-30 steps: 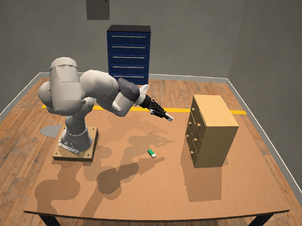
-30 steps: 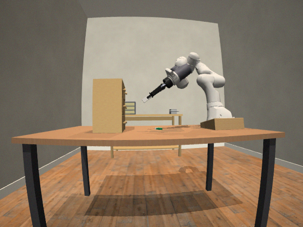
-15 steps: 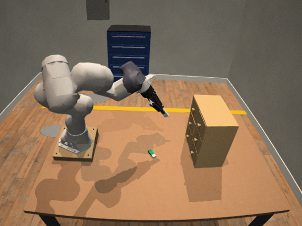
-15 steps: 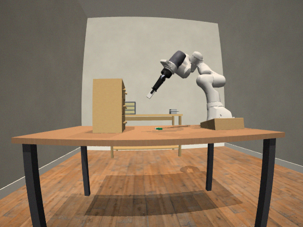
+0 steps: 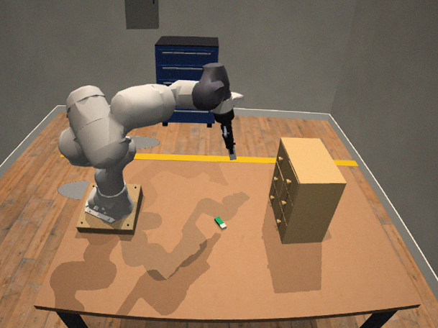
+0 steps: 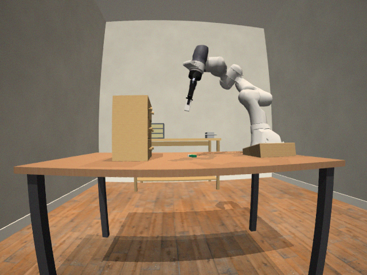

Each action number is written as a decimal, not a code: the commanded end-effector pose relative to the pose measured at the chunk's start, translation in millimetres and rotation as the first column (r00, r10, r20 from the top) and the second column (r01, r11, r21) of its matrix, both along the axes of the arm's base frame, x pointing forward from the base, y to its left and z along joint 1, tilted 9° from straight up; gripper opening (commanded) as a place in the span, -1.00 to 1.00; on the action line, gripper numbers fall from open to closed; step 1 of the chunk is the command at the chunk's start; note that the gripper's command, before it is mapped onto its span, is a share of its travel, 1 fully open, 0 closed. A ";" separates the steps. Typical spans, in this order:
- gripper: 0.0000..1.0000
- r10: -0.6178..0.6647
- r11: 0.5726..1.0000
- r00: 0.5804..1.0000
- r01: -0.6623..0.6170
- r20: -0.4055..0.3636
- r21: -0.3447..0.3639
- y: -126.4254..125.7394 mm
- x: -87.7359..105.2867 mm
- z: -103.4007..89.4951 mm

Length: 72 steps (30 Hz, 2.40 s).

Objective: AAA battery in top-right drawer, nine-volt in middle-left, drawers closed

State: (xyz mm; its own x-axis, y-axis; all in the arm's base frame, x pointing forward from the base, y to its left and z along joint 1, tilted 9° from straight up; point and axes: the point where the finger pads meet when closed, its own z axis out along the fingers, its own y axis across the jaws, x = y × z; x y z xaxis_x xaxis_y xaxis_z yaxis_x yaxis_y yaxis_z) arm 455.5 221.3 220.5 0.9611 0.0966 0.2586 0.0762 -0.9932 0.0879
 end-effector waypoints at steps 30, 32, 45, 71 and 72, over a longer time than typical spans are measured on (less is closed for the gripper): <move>-1.00 0.091 0.988 0.964 -0.118 -0.252 -0.096 -18.9 -35.1 7.1; -1.00 0.091 0.988 0.964 -0.118 -0.252 -0.096 -18.9 -35.1 7.1; 1.00 0.084 0.989 0.966 -0.111 -0.246 -0.098 -19.2 -34.3 7.1; 1.00 0.084 0.989 0.966 -0.111 -0.246 -0.098 -19.2 -34.3 7.1; 1.00 0.084 0.989 0.966 -0.111 -0.246 -0.098 -19.2 -34.3 7.1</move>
